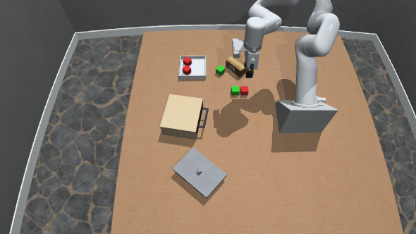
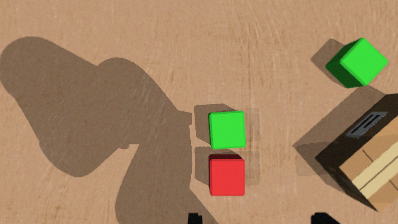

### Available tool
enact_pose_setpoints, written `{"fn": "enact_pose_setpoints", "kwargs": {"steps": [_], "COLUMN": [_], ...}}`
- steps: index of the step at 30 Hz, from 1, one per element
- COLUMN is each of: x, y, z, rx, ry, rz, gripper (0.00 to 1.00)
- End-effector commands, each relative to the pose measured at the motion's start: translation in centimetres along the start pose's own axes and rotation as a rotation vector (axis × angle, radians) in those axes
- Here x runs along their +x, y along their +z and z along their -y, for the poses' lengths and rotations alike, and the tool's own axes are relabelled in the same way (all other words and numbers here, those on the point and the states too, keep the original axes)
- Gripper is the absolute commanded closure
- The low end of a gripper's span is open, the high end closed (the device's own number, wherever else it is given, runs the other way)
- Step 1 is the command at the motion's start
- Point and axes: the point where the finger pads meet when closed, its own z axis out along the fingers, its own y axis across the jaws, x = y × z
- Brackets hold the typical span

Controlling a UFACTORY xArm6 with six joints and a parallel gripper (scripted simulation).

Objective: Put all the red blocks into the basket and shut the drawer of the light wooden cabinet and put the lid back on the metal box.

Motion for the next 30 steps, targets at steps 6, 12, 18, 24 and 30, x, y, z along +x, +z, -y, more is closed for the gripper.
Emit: {"fn": "enact_pose_setpoints", "kwargs": {"steps": [6, 12, 18, 24, 30], "x": [0.1, 0.1, 0.2, 0.2, 0.2], "y": [2.0, 3.8, 6.2, 7.7, 9.6], "z": [0.0, 0.0, 0.0, 0.0, 0.0], "rx": [0.001, 0.001, 0.001, 0.001, 0.001], "ry": [0.001, 0.001, 0.001, 0.001, 0.001], "rz": [-0.002, -0.002, -0.002, -0.002, -0.002], "gripper": [0.34, 0.34, 0.34, 0.34, 0.34]}}
